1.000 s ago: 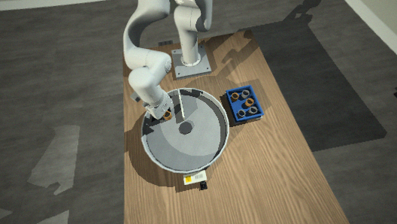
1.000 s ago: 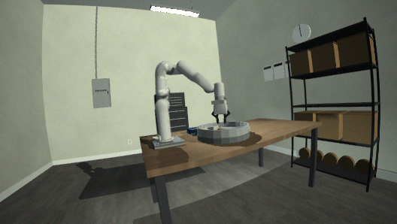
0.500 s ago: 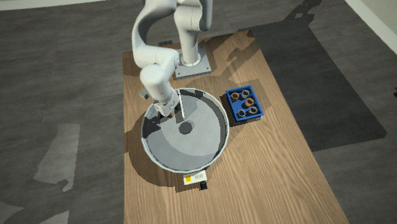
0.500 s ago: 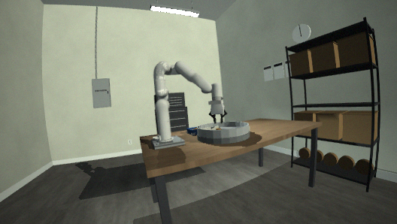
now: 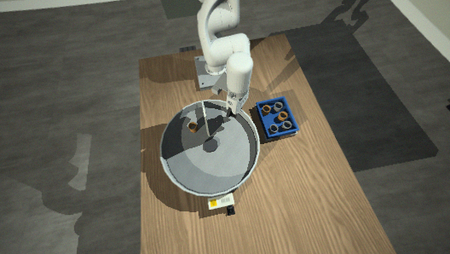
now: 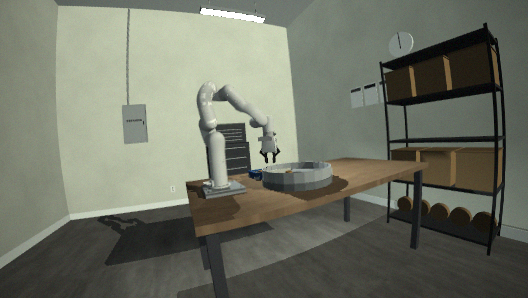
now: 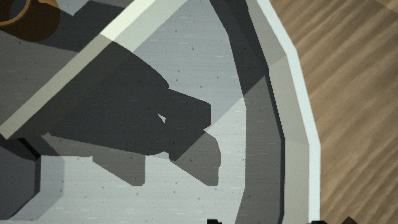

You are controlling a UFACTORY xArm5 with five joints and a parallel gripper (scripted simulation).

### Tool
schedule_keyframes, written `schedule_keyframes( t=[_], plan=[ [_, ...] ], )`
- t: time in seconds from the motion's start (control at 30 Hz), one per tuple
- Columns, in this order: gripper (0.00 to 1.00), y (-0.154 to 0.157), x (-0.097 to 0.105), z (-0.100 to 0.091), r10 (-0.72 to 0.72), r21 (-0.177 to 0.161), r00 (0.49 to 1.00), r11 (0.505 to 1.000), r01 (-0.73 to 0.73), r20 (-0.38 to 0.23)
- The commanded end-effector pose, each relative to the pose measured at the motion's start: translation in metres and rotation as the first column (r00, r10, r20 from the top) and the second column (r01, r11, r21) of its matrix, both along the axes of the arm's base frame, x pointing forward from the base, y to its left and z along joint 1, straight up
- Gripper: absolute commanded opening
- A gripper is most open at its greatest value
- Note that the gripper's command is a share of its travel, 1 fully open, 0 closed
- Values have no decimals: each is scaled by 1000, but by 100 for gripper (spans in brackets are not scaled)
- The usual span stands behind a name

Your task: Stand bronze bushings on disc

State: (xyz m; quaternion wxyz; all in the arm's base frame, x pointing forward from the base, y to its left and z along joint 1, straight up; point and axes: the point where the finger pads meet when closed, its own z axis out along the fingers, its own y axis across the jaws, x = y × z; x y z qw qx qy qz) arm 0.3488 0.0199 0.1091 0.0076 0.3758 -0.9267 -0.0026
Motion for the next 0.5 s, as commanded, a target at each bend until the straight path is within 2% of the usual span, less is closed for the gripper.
schedule_keyframes(
  t=[0.0,0.07,0.13,0.17,0.27,0.47],
  plan=[
    [48,70,-6,4,-11,-2,1000,1000,11,11],
    [48,96,-9,5,-11,-2,1000,1000,11,11],
    [48,96,-9,5,-11,-2,1000,1000,11,11],
    [48,134,-14,6,-11,-2,1000,1000,11,11],
    [48,164,-16,8,-11,-2,1000,1000,11,11],
    [48,170,-15,8,-11,-2,1000,1000,11,11]
  ],
)
